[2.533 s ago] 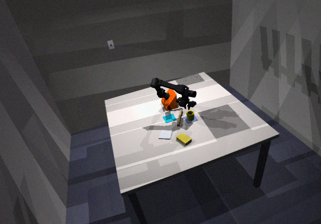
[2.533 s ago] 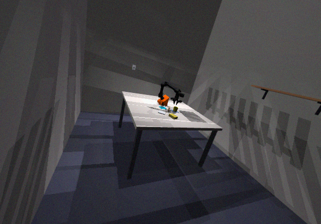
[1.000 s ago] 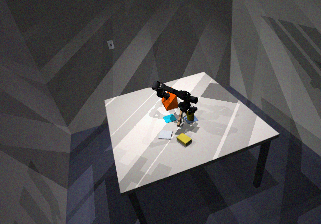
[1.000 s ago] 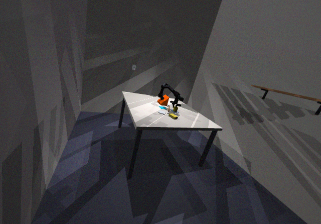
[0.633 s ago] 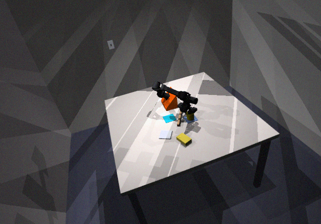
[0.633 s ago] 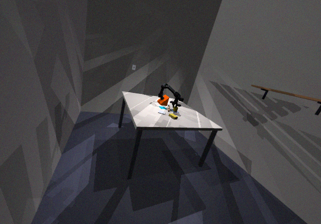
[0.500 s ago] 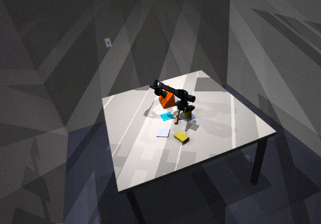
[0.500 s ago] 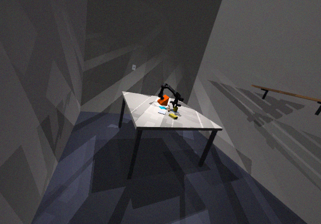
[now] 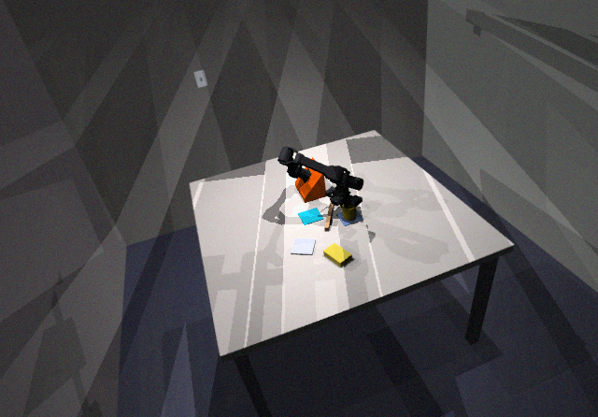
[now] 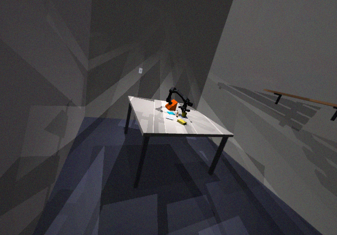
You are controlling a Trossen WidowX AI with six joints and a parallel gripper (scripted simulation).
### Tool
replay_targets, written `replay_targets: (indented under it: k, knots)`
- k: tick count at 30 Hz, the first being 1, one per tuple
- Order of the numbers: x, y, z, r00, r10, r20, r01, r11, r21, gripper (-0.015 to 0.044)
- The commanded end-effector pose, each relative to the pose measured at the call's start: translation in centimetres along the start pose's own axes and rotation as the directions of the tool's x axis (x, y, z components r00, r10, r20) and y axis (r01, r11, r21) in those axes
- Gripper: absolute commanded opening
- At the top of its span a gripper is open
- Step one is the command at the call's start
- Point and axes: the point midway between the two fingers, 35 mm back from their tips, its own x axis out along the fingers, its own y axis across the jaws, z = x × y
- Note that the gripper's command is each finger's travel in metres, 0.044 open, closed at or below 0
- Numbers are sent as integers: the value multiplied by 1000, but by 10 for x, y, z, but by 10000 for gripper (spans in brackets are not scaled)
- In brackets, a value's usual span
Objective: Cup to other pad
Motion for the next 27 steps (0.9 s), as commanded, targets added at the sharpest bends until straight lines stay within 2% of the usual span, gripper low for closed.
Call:
replay_targets:
  k: [1,15,27]
  knots:
    - [-1,0,0,1000,0,0,0,1000,1,0]
    - [-49,-1,-2,1000,-1,1,1,1000,-5,0]
    - [-46,0,-4,1000,2,4,-2,1000,-13,0]
